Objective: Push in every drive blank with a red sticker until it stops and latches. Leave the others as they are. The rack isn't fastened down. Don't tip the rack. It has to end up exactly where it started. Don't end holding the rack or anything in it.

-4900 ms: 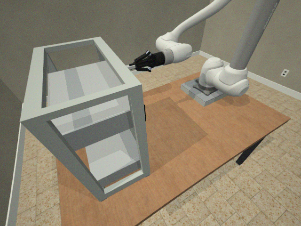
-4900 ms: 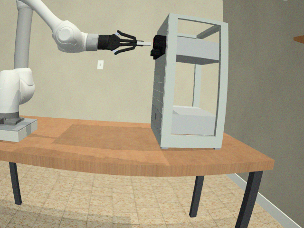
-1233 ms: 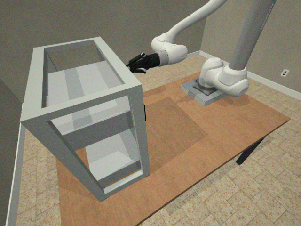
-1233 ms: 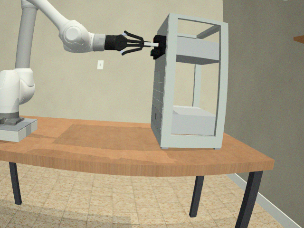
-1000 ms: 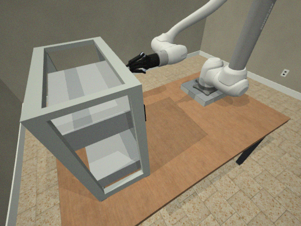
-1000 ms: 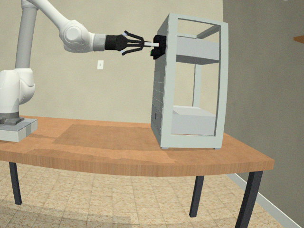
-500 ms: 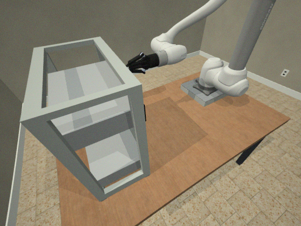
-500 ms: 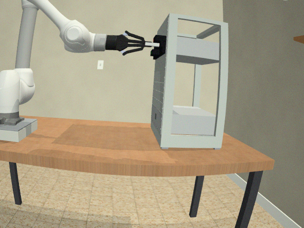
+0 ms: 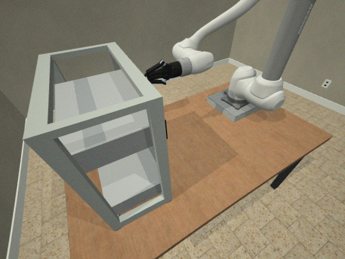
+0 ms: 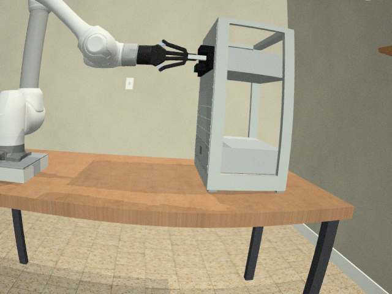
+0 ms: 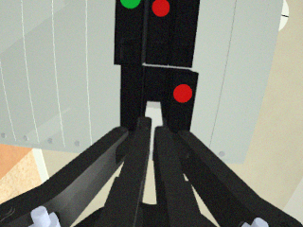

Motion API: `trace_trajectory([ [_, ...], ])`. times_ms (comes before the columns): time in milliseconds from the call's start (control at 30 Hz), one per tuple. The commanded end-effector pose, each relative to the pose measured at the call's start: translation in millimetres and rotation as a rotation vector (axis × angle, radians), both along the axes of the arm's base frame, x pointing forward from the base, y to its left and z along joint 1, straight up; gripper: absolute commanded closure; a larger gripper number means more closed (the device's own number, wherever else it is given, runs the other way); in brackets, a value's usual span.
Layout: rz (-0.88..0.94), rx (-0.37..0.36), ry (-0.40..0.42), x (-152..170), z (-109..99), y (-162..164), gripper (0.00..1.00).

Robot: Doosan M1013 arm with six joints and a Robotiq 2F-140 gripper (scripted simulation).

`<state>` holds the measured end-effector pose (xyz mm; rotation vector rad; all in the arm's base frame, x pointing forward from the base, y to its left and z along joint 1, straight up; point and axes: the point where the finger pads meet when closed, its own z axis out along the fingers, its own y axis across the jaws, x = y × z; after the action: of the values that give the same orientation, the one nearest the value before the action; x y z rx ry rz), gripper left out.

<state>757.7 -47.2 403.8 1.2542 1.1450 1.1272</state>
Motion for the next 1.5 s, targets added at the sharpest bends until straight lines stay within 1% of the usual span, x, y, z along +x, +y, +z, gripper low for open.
trace_trajectory([
  [0,-0.002,0.002,-0.004,3.7,1.0,-2.0,1.00],
  [1467,-0.002,0.002,-0.004,11.1,1.0,-2.2,1.00],
])
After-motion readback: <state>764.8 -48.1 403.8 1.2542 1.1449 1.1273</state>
